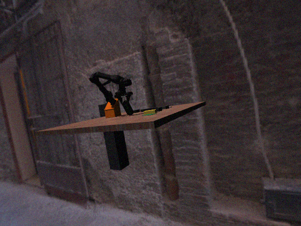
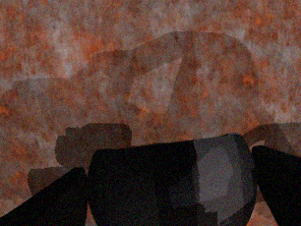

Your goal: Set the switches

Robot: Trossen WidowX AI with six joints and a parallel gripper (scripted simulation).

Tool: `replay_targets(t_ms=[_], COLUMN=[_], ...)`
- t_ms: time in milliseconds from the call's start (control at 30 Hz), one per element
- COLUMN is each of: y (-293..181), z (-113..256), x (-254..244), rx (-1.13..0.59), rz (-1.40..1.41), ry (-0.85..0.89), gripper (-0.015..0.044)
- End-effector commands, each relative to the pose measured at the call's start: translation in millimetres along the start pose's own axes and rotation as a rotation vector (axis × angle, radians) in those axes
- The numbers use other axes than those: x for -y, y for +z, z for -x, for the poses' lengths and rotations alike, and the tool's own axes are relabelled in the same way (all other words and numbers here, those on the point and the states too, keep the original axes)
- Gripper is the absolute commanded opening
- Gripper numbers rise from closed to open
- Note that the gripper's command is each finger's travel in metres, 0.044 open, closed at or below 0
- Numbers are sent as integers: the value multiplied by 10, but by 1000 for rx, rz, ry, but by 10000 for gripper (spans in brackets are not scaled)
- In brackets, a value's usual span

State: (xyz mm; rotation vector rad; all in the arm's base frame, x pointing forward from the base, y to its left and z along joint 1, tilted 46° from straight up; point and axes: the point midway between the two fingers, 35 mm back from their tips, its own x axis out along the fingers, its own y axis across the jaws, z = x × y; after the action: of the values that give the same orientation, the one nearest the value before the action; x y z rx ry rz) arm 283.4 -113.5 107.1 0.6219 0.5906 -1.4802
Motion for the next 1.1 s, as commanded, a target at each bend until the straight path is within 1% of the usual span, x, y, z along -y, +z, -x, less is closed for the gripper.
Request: replay_targets(t_ms=[0,1067], y=[37,258], z=[-38,-171], x=[10,10], rx=[0,2], rz=[3,3], ry=[-8,-7], gripper=[337,337])
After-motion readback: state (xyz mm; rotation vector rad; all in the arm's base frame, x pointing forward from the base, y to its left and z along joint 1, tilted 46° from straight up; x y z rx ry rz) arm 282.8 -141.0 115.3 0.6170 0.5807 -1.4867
